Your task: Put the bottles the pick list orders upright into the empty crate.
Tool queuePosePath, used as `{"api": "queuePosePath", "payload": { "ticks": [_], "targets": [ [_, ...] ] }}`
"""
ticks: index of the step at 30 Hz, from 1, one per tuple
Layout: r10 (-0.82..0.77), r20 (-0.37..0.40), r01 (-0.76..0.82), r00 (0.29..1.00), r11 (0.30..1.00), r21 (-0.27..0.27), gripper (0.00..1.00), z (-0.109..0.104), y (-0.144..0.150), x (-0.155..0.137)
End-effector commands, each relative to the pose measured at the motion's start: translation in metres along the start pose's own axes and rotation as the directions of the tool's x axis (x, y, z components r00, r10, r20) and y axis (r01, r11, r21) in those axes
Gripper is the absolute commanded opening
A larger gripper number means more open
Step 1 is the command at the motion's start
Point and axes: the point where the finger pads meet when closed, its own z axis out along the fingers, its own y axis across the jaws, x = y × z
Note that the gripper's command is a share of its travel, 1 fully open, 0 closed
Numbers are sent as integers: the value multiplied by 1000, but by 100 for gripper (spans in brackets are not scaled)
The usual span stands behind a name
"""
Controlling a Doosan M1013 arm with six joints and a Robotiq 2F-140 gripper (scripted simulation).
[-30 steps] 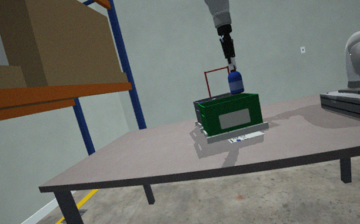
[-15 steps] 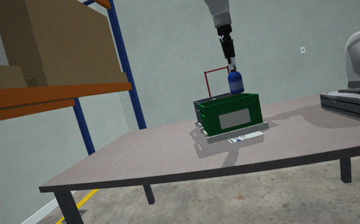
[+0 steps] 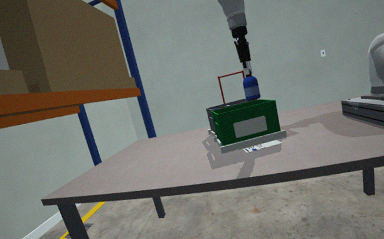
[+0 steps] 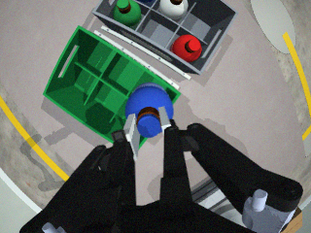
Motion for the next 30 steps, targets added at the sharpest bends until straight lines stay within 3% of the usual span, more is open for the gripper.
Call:
{"api": "queuePosePath", "payload": {
  "ticks": [1,30],
  "targets": [
    [0,0,0,1000,1000,0,0,2,0,0],
    [0,0,0,1000,1000,0,0,27,0,0]
  ]
}}
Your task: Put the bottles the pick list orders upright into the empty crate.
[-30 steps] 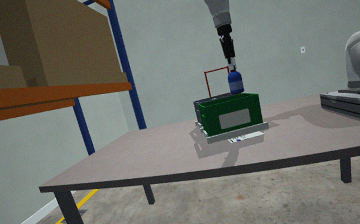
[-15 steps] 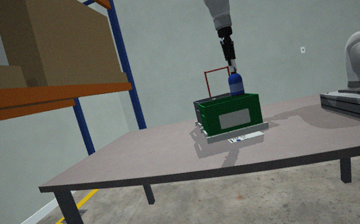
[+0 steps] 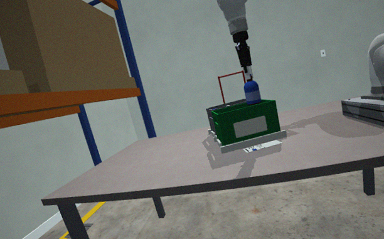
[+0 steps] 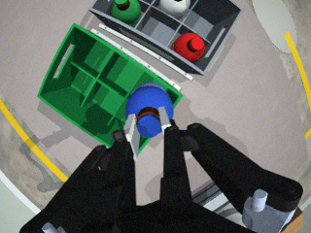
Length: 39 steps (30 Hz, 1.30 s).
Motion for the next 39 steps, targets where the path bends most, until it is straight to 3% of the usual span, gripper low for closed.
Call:
{"api": "queuePosePath", "payload": {
  "ticks": [1,39],
  "targets": [
    [0,0,0,1000,1000,0,0,4,0,0],
    [0,0,0,1000,1000,0,0,38,0,0]
  ]
}}
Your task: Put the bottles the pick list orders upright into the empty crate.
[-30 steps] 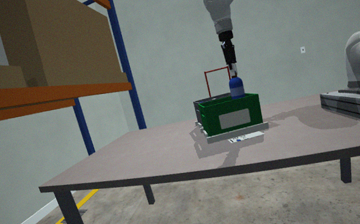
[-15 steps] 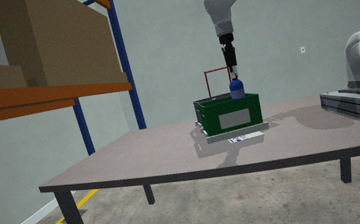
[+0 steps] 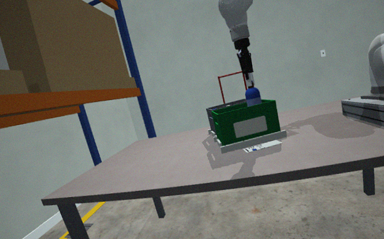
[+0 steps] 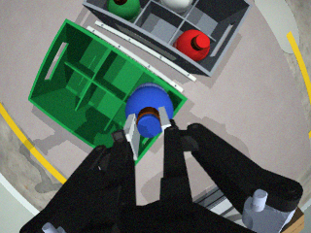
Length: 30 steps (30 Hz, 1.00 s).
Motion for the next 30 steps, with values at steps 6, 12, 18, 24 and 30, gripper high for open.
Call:
{"api": "queuePosePath", "payload": {
  "ticks": [6,12,18,24,30],
  "targets": [
    [0,0,0,1000,1000,0,0,7,0,0],
    [0,0,0,1000,1000,0,0,13,0,0],
    [0,0,0,1000,1000,0,0,19,0,0],
    [0,0,0,1000,1000,0,0,23,0,0],
    [0,0,0,1000,1000,0,0,29,0,0]
  ]
}}
